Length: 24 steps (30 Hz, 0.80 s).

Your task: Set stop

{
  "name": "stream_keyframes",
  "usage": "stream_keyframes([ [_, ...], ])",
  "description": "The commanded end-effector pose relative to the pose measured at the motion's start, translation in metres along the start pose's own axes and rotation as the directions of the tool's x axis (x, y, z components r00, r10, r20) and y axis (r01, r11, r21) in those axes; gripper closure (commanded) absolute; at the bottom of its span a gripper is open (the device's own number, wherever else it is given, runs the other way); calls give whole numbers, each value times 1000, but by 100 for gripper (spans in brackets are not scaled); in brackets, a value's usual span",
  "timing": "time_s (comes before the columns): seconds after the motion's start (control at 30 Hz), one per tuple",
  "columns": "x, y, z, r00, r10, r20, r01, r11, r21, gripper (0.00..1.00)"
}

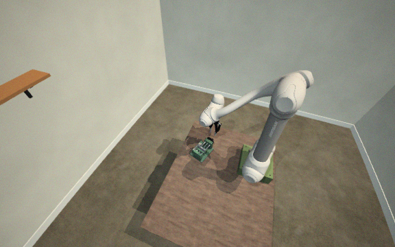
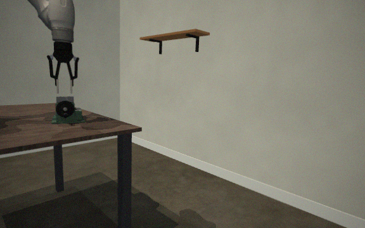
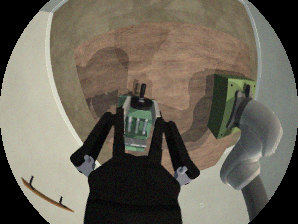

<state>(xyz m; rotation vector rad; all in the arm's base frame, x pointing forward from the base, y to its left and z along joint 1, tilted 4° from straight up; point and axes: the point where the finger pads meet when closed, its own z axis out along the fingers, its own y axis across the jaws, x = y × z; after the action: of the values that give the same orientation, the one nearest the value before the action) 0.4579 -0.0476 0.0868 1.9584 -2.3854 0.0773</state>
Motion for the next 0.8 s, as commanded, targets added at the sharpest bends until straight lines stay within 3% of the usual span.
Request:
stream_keyframes([
  [0.0, 2, 0, -1, 1000, 4, 1, -4, 1000, 3, 67],
  [0.17, 2, 0, 3, 1000, 4, 1, -4, 1000, 3, 67],
  [0.37, 2, 0, 52, 1000, 4, 1, -4, 1000, 3, 67],
  [0.77, 2, 0, 53, 1000, 4, 1, -4, 1000, 3, 67],
])
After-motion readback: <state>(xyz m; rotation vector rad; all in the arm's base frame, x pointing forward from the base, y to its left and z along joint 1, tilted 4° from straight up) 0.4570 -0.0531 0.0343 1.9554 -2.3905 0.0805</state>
